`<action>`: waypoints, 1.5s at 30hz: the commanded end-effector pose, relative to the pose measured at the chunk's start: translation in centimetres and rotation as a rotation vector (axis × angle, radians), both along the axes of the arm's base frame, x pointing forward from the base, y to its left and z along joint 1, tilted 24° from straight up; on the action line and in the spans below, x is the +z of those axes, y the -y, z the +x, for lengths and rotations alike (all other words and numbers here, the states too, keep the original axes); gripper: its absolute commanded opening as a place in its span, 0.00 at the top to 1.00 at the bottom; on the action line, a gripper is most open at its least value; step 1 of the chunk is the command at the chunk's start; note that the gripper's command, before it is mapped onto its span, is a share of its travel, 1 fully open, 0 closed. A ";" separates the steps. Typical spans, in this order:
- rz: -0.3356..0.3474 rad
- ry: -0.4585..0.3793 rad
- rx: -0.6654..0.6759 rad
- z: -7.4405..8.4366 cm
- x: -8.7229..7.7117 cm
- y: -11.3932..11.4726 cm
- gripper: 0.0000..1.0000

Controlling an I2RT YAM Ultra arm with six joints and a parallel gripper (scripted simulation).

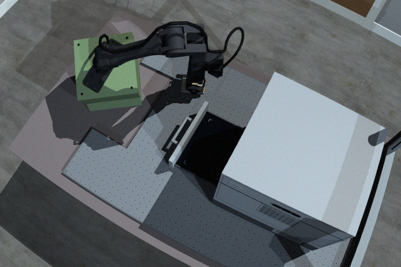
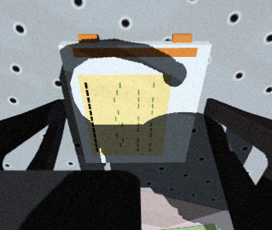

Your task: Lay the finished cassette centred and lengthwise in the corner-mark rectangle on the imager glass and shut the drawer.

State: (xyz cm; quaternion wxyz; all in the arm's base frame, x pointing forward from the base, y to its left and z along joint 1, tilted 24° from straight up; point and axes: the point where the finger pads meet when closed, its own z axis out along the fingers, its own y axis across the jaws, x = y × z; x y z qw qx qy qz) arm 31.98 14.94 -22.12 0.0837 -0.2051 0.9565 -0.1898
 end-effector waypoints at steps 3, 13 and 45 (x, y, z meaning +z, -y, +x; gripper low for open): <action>0.017 0.028 0.009 1.1 -0.3 -0.8 0.00; 0.025 0.040 0.009 1.4 0.1 -1.1 0.00; 0.011 0.015 0.007 0.3 0.1 -0.3 0.00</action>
